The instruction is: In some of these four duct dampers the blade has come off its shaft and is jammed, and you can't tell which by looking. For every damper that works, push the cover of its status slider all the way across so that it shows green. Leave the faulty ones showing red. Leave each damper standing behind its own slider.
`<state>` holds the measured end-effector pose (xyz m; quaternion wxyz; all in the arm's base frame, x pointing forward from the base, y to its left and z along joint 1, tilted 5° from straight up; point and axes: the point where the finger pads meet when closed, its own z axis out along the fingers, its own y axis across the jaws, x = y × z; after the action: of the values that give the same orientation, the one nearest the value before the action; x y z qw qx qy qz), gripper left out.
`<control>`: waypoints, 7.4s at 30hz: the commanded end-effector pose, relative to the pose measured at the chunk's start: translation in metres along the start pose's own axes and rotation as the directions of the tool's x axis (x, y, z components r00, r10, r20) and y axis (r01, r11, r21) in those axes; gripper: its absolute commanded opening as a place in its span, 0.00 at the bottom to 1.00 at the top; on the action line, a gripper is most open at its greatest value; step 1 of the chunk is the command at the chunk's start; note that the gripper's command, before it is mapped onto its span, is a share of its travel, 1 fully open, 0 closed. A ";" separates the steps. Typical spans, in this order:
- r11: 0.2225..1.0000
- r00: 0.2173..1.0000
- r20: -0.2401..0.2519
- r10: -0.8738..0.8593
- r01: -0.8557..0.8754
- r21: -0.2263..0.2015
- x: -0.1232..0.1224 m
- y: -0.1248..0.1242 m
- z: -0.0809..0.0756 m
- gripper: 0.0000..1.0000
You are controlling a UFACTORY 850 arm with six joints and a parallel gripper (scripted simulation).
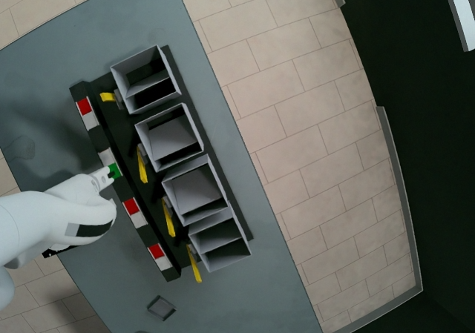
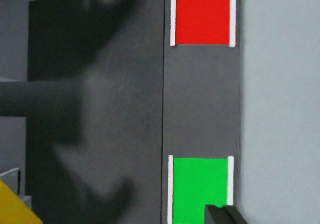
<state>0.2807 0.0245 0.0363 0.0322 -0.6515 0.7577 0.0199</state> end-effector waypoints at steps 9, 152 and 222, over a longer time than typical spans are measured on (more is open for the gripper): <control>1.000 1.000 0.008 0.001 -0.001 -0.008 0.000 0.000 -0.010 0.00; 1.000 1.000 0.007 0.001 -0.001 -0.008 0.234 0.000 0.045 0.00; 1.000 1.000 0.007 0.001 -0.001 -0.008 0.234 0.001 0.067 0.00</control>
<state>0.2464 -0.2004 -0.0478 0.0323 -0.6511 0.7578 0.0260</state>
